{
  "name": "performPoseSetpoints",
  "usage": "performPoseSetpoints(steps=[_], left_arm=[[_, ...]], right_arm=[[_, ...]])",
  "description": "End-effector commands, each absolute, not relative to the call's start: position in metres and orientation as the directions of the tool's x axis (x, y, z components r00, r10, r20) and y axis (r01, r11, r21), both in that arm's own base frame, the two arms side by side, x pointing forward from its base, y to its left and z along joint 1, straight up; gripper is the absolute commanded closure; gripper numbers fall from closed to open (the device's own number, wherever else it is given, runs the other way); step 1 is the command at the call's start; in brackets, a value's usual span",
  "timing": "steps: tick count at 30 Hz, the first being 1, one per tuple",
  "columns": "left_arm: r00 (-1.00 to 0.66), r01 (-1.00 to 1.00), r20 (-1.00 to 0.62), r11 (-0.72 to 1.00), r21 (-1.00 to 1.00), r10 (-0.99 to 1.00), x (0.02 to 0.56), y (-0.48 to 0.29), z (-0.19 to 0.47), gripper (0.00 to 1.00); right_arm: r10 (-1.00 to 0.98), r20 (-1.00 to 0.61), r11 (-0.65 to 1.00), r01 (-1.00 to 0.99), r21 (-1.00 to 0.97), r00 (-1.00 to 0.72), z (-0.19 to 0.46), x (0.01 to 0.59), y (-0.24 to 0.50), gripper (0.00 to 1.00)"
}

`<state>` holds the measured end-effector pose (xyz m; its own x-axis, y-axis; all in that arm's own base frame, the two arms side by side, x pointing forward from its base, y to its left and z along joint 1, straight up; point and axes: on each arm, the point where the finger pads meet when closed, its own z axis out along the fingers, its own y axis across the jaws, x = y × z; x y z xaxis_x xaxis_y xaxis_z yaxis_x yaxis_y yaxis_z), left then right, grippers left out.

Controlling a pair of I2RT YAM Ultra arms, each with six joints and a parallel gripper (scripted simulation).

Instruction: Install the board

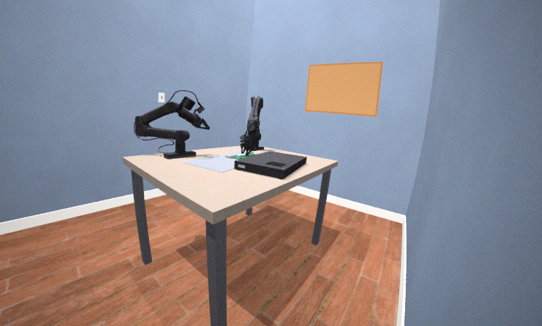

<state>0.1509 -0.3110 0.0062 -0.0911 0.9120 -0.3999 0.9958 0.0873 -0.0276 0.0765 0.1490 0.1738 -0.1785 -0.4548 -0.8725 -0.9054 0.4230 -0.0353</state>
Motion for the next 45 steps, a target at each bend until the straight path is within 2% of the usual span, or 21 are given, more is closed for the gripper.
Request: performPoseSetpoints(steps=[1,3,4,17,18,19,21,23,34,42,45], left_arm=[[-0.071,0.997,-0.446,0.075,-0.009,0.892,0.154,-0.325,0.017,0.65],[-0.072,0.997,-0.453,0.079,-0.004,0.889,0.156,-0.324,0.02,0.65],[-0.072,0.997,-0.453,0.079,-0.004,0.889,0.156,-0.324,0.02,0.7],[-0.07,0.997,-0.446,0.073,-0.011,0.892,0.153,-0.317,0.017,0.82],[-0.071,0.997,-0.446,0.074,-0.011,0.892,0.153,-0.317,0.017,0.94],[-0.072,0.997,-0.446,0.075,-0.011,0.892,0.153,-0.317,0.017,1.0],[-0.073,0.997,-0.445,0.075,-0.013,0.892,0.153,-0.315,0.017,1.0],[-0.076,0.997,-0.435,0.075,-0.019,0.897,0.152,-0.314,0.019,0.81],[-0.089,0.995,-0.452,0.096,-0.006,0.888,0.156,-0.318,0.07,0.81],[-0.133,0.989,-0.439,0.149,0.001,0.888,0.167,-0.356,0.061,0.81],[-0.141,0.988,-0.425,0.154,-0.003,0.894,0.169,-0.37,0.057,0.81]], right_arm=[[-0.455,-0.875,0.406,-0.913,-0.035,-0.169,0.174,0.073,0.149,0.0],[-0.455,-0.875,0.406,-0.913,-0.035,-0.169,0.174,0.073,0.149,0.0],[-0.455,-0.875,0.406,-0.913,-0.035,-0.169,0.174,0.073,0.149,0.0],[-0.455,-0.875,0.406,-0.913,-0.035,-0.169,0.174,0.073,0.149,0.0],[-0.455,-0.875,0.406,-0.913,-0.035,-0.169,0.174,0.073,0.149,0.0],[-0.455,-0.875,0.406,-0.913,-0.035,-0.169,0.174,0.073,0.149,0.0],[-0.455,-0.875,0.406,-0.913,-0.035,-0.169,0.174,0.073,0.149,0.0],[-0.455,-0.875,0.406,-0.913,-0.035,-0.169,0.174,0.073,0.149,0.0],[-0.455,-0.875,0.406,-0.913,-0.035,-0.169,0.174,0.073,0.149,0.0],[-0.454,-0.781,0.586,-0.804,0.101,-0.428,0.151,0.08,0.13,0.0],[-0.384,-0.73,0.736,-0.665,0.129,-0.566,0.14,0.096,0.109,0.0]])
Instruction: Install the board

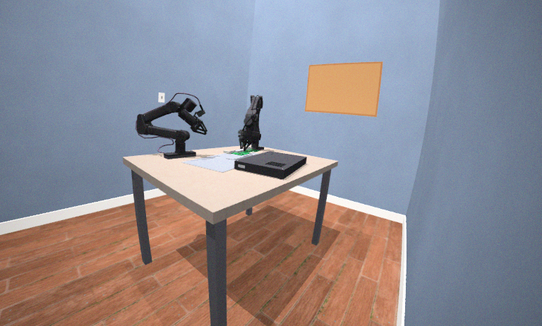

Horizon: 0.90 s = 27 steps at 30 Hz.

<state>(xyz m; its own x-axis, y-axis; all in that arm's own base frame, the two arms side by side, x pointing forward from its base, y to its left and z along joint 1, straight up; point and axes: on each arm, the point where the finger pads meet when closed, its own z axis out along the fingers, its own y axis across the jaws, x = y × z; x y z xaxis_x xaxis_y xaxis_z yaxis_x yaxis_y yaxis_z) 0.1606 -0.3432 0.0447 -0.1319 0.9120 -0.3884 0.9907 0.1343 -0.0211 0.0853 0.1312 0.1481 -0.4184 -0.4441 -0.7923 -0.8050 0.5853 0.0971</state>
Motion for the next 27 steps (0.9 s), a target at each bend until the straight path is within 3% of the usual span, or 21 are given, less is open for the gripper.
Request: performPoseSetpoints(steps=[1,8,14,17,19,20,27], left_arm=[[-0.141,0.988,-0.425,0.154,-0.003,0.894,0.169,-0.37,0.057,0.81],[-0.15,0.986,-0.421,0.165,-0.002,0.894,0.173,-0.387,0.055,0.81],[-0.152,0.986,-0.422,0.166,-0.004,0.894,0.175,-0.398,0.054,0.81],[-0.153,0.986,-0.422,0.167,-0.004,0.894,0.176,-0.402,0.054,0.81],[-0.153,0.986,-0.422,0.167,-0.004,0.894,0.176,-0.402,0.054,0.81],[-0.148,0.987,-0.432,0.163,-0.001,0.89,0.176,-0.404,0.058,0.81],[-0.143,0.987,-0.426,0.158,-0.001,0.893,0.18,-0.407,0.054,0.81]], right_arm=[[-0.384,-0.73,0.736,-0.665,0.129,-0.566,0.14,0.096,0.109,0.0],[-0.135,-0.667,0.945,-0.298,0.136,-0.733,0.128,0.125,0.054,0.0],[0.165,-0.635,0.986,0.123,0.111,-0.754,0.124,0.131,-0.007,0.0],[0.32,-0.629,0.936,0.34,0.094,-0.708,0.123,0.125,-0.037,0.0],[0.32,-0.629,0.936,0.34,0.094,-0.708,0.123,0.125,-0.037,0.0],[0.439,-0.625,0.859,0.506,0.081,-0.646,0.123,0.119,-0.055,0.0],[0.668,-0.627,0.545,0.837,0.044,-0.402,0.125,0.083,-0.102,0.0]])
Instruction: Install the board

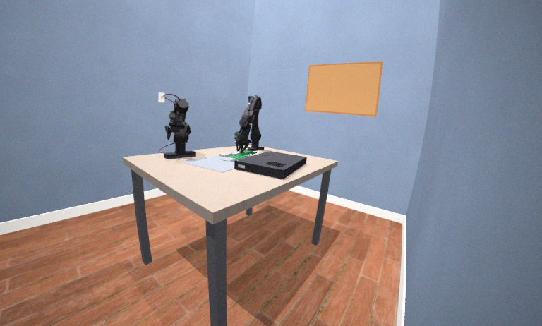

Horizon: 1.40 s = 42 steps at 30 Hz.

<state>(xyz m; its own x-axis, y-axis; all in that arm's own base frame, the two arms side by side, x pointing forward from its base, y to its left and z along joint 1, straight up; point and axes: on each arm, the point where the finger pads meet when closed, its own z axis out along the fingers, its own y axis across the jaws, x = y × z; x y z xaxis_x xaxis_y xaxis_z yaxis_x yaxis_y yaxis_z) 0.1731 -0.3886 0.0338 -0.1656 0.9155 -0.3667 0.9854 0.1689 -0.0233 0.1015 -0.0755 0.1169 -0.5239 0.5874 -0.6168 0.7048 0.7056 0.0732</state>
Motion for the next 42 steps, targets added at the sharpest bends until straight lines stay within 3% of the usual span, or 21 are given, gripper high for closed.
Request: performPoseSetpoints(steps=[1,7,9,10,18,26,42], left_arm=[[-0.141,0.988,-0.429,0.156,0.0,0.892,0.181,-0.408,0.056,0.81],[-0.142,0.988,-0.428,0.156,-0.003,0.892,0.184,-0.411,0.055,0.81],[-0.142,0.988,-0.428,0.156,-0.003,0.892,0.184,-0.411,0.055,0.81],[-0.144,0.987,-0.434,0.159,-0.002,0.889,0.185,-0.411,0.057,0.81],[-0.147,0.987,-0.435,0.162,-0.004,0.888,0.189,-0.413,0.057,0.81],[-0.148,0.987,-0.433,0.162,-0.005,0.889,0.191,-0.415,0.055,0.81],[-0.149,0.987,-0.433,0.163,-0.005,0.889,0.195,-0.418,0.055,0.81]], right_arm=[[0.69,-0.628,0.488,0.872,0.038,-0.359,0.126,0.077,-0.107,0.0],[0.757,-0.646,0.14,0.99,0.008,-0.102,0.129,0.041,-0.128,0.0],[0.757,-0.646,0.14,0.99,0.008,-0.102,0.129,0.041,-0.128,0.0],[0.755,-0.655,0.011,1.0,-0.003,-0.01,0.13,0.031,-0.131,0.0],[0.728,-0.682,-0.113,0.993,-0.023,0.067,0.135,0.016,-0.137,0.0],[0.712,-0.702,-0.073,0.997,-0.033,0.029,0.139,0.022,-0.139,0.0],[0.631,-0.749,0.255,0.966,-0.045,-0.201,0.149,0.072,-0.128,0.0]])
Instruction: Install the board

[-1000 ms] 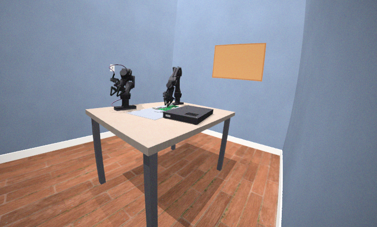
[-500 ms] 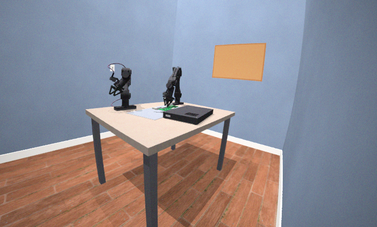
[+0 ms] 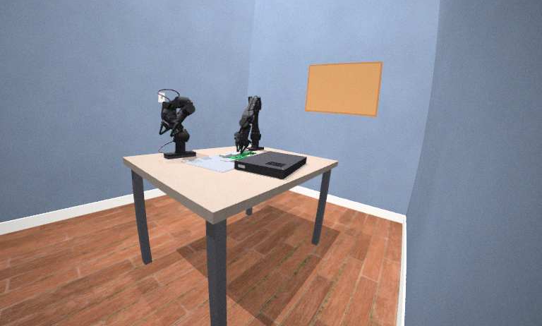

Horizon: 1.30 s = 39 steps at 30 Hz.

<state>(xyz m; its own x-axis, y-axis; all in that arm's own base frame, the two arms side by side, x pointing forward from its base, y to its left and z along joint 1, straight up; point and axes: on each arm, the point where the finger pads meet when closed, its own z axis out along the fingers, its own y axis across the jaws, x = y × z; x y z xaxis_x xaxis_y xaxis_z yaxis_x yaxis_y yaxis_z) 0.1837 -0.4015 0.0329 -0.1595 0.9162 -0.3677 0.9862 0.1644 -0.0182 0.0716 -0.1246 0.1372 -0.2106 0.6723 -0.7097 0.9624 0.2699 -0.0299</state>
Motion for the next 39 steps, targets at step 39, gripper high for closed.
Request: performPoseSetpoints(steps=[39], left_arm=[[-0.15,0.986,-0.439,0.166,-0.002,0.886,0.204,-0.425,0.056,0.81]], right_arm=[[-0.124,-0.672,0.992,-0.089,-0.086,-0.731,0.22,0.135,0.028,0.0]])
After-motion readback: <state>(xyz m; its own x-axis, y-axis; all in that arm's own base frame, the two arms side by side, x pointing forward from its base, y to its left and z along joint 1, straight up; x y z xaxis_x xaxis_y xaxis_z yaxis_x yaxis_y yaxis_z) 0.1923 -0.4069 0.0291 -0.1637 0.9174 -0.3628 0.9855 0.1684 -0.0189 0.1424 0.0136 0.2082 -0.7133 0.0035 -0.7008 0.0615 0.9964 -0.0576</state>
